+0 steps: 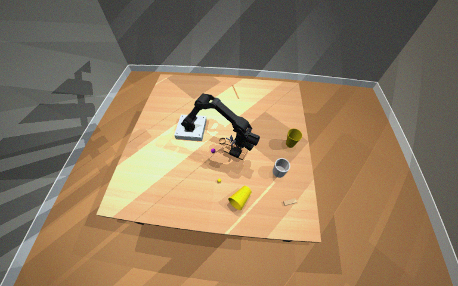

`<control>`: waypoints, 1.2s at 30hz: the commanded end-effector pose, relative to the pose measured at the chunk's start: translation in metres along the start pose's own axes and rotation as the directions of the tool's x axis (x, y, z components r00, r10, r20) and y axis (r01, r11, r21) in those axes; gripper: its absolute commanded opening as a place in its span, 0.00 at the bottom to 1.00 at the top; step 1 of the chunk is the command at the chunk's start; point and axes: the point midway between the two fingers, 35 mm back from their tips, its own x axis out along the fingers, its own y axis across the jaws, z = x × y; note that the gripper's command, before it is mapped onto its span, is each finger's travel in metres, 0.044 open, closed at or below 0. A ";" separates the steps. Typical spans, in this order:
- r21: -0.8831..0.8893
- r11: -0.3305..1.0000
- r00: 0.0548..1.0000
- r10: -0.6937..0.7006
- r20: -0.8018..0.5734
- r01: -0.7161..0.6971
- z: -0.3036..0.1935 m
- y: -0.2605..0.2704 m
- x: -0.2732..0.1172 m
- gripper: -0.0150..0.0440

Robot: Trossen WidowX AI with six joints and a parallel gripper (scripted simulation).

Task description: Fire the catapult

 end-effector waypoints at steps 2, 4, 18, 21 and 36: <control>-0.002 1.000 1.000 0.001 0.002 -0.001 0.000 0.000 0.007 0.25; -0.002 1.000 1.000 0.001 0.002 -0.001 0.000 0.000 0.010 0.25; -0.002 1.000 1.000 0.000 -0.002 0.000 -0.001 0.000 0.021 0.25; -0.002 1.000 1.000 0.000 -0.002 0.000 -0.001 0.000 0.021 0.34; -0.001 1.000 1.000 0.000 -0.002 0.000 0.003 0.000 -0.020 1.00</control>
